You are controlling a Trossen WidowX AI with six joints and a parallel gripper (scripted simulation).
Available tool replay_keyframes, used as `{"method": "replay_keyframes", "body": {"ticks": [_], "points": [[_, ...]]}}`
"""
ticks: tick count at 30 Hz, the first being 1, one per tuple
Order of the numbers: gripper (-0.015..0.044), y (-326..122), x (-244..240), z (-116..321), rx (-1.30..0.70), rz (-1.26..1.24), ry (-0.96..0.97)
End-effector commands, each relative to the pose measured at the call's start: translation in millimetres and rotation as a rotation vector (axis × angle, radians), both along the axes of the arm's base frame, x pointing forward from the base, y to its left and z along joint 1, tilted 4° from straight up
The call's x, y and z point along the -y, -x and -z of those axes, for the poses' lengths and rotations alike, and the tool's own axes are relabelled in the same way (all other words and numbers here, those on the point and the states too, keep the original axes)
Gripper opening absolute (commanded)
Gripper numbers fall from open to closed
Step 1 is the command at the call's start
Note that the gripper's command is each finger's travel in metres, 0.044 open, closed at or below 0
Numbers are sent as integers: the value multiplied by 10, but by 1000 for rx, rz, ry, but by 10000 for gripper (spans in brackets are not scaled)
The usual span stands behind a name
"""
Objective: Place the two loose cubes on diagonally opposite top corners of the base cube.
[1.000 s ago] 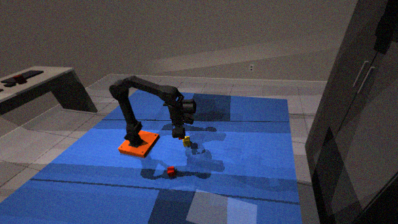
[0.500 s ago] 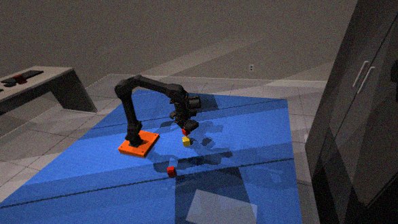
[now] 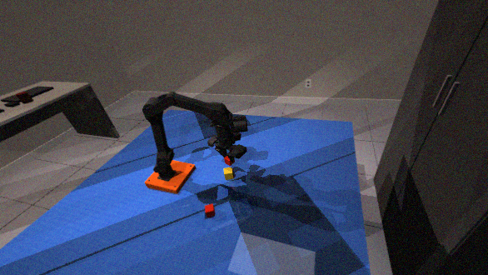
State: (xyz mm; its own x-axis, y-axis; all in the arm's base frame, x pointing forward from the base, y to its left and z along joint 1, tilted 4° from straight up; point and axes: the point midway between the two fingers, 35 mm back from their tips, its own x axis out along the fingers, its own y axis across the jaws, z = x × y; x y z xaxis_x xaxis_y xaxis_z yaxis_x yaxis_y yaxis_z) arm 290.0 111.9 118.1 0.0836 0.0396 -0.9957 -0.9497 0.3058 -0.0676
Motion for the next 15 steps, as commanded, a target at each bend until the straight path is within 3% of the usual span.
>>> {"method": "replay_keyframes", "body": {"ticks": [1, 15], "points": [[105, -6, 0, 4, 2, -8, 3], [105, -28, -1, 257, 3, -18, 4]]}}
